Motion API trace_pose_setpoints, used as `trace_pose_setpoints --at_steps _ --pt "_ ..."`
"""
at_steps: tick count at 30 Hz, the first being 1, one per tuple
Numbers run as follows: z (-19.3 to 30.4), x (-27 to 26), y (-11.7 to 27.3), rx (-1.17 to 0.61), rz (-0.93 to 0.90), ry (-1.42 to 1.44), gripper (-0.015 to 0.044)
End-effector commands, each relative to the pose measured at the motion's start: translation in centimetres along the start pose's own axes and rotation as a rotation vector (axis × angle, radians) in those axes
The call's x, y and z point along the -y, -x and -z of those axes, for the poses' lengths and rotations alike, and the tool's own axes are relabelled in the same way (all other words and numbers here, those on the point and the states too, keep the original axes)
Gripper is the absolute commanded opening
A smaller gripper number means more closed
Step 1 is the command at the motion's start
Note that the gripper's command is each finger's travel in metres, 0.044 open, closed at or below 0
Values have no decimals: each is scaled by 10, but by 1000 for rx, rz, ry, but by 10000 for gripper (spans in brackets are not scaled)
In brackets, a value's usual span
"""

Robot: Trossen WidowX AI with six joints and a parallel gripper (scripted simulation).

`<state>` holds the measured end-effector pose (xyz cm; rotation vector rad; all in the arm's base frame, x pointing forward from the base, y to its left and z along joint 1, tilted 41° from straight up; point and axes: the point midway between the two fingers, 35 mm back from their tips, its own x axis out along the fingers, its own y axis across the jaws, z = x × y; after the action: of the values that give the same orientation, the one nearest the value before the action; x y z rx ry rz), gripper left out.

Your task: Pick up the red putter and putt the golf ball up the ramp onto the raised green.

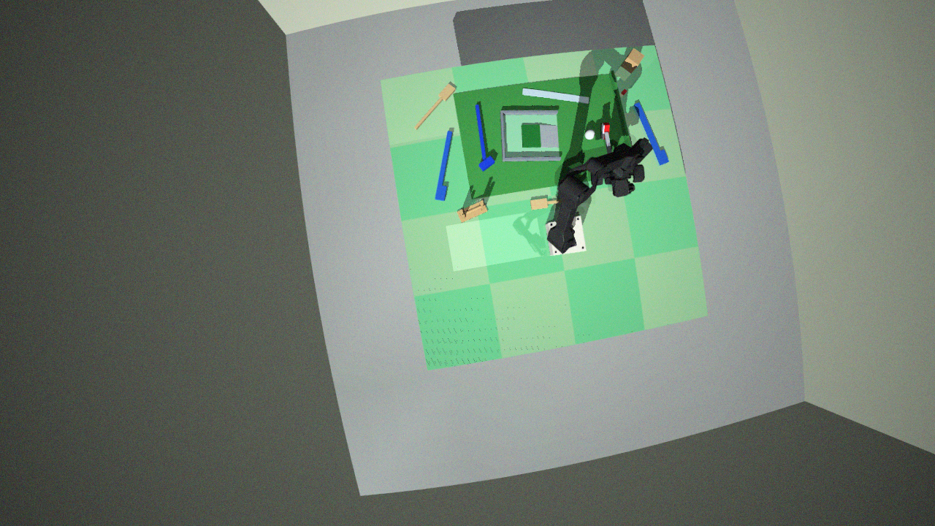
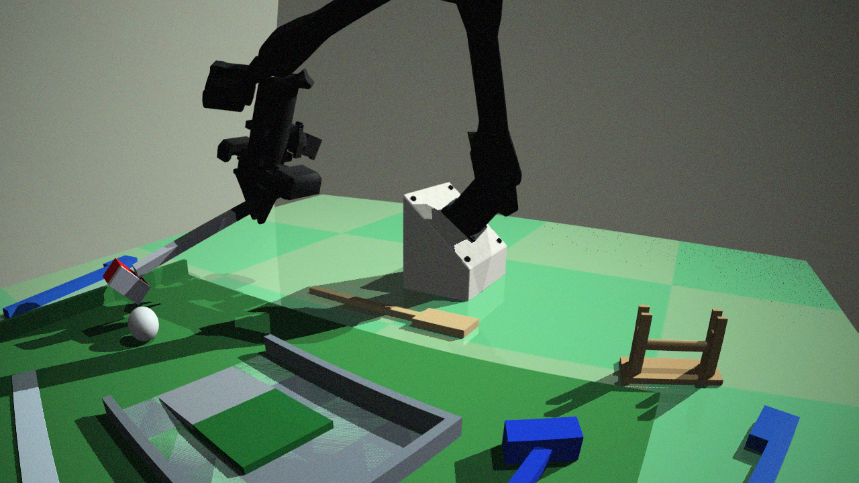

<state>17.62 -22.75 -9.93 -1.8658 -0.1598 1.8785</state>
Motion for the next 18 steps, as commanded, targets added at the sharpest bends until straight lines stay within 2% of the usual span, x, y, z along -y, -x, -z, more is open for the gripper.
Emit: trace_pose_setpoints --at_steps 1,18 --pt "0 1 -7 -2 5 -8 0" --pt "0 1 -25 3 3 1 0"
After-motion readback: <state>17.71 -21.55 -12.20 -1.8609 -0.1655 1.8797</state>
